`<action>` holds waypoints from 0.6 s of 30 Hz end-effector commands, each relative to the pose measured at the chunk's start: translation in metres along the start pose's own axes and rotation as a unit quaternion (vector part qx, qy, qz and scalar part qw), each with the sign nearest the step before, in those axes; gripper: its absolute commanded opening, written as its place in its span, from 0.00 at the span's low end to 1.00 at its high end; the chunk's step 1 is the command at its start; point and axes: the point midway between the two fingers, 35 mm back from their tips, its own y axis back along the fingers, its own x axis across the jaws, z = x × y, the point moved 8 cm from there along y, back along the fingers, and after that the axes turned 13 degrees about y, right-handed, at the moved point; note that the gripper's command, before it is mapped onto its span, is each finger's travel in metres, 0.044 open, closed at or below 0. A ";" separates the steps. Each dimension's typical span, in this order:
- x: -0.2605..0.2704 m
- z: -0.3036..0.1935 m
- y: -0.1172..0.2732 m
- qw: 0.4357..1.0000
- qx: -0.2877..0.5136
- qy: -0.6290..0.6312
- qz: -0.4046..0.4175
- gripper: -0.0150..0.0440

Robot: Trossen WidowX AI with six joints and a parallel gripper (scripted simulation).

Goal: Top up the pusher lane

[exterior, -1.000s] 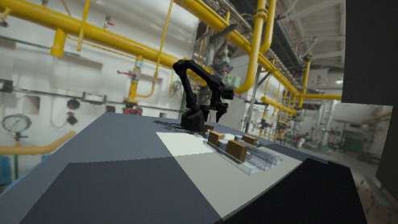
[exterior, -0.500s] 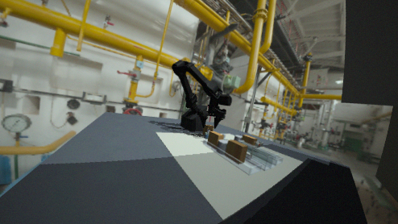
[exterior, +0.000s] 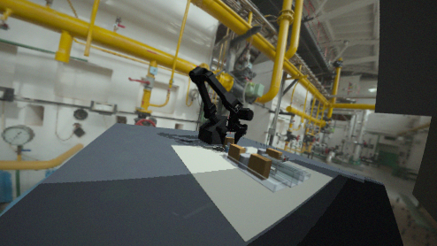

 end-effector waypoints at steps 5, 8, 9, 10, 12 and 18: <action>0.000 -0.001 -0.015 1.000 0.002 0.003 -0.002 1.00; 0.000 -0.002 -0.019 1.000 0.003 0.003 -0.002 1.00; 0.000 -0.002 -0.020 1.000 0.003 0.003 -0.003 1.00; 0.000 -0.002 -0.020 1.000 0.003 0.003 -0.003 1.00; 0.000 -0.002 -0.020 1.000 0.003 0.003 -0.003 0.91; 0.000 -0.002 -0.020 1.000 0.003 0.003 -0.003 0.64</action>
